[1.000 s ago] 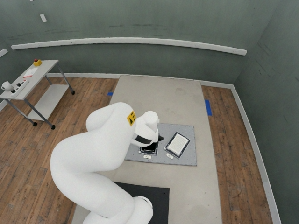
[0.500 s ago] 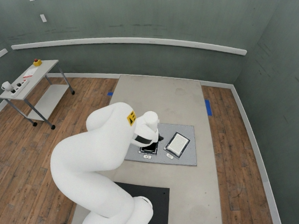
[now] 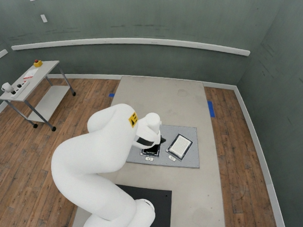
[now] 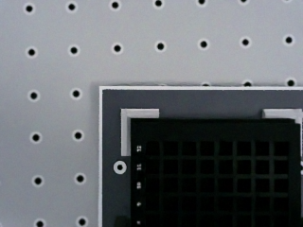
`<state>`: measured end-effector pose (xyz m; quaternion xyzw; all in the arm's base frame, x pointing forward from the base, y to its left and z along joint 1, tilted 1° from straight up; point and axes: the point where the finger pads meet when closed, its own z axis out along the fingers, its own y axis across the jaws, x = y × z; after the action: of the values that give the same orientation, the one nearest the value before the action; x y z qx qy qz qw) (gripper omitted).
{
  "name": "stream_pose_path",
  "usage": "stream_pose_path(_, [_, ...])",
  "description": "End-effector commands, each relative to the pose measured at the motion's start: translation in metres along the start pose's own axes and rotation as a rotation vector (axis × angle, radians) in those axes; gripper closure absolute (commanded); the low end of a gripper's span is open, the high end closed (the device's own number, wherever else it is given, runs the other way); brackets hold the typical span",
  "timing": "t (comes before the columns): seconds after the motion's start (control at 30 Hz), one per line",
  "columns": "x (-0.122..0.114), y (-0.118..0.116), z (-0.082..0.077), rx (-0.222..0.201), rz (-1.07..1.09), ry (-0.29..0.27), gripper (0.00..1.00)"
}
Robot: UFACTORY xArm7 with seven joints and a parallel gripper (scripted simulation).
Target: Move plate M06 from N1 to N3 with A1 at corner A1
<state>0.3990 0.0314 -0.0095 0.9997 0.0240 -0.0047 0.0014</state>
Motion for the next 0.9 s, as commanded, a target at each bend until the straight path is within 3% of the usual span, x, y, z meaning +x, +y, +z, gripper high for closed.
stream_pose_path(0.0, [0.0013, 0.0, -0.0009, 0.0, 0.0, 0.003, 0.0])
stream_pose_path(0.63, [0.0013, 0.0, -0.0009, 0.0, 0.0, 0.003, 0.0])
stream_pose_path(0.87, [0.0012, 0.0, -0.0092, 0.0, 0.0, 0.003, 0.0])
